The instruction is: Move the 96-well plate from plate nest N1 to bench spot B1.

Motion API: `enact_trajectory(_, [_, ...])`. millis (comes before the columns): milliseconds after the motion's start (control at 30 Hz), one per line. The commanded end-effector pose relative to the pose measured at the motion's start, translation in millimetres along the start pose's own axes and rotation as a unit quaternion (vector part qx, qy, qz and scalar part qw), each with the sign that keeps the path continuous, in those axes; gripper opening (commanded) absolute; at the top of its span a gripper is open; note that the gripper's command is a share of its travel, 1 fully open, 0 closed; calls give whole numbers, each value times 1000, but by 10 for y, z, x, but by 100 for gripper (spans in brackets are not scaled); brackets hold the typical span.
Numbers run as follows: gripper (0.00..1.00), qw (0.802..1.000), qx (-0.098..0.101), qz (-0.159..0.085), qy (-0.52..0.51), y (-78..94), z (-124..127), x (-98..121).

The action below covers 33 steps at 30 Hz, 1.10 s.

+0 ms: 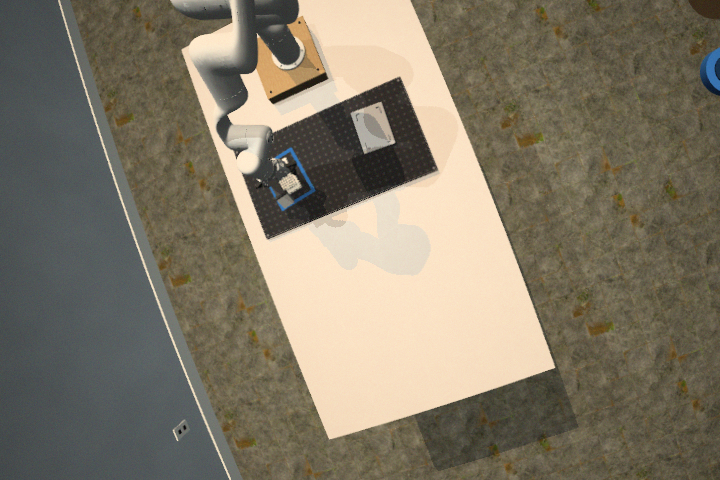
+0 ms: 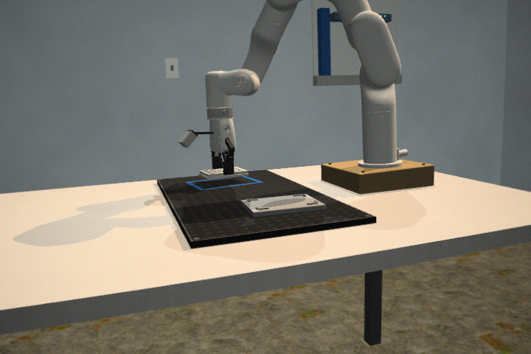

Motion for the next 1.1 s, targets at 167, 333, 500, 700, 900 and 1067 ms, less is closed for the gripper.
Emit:
enact_trajectory(167, [0, 1000, 1, 2, 0, 78, 8, -13])
enact_trajectory(333, [0, 1000, 1, 2, 0, 78, 8, -13])
enact_trajectory(500, [0, 1000, 1, 2, 0, 78, 7, -12])
enact_trajectory(700, [0, 1000, 1, 2, 0, 78, 7, -12])
enact_trajectory(900, [0, 1000, 1, 2, 0, 85, 7, -12])
enact_trajectory(1067, [0, 1000, 1, 2, 0, 93, 7, -12])
Point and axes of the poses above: the point where the finger pads meet when closed, its own y axis out along the fingers, its own z axis across the jaws, x = y × z, the point moved 1 cm from there along -y, back along the fingers, and after that the axes turned 2 degrees about y, right-handed, at the moved point
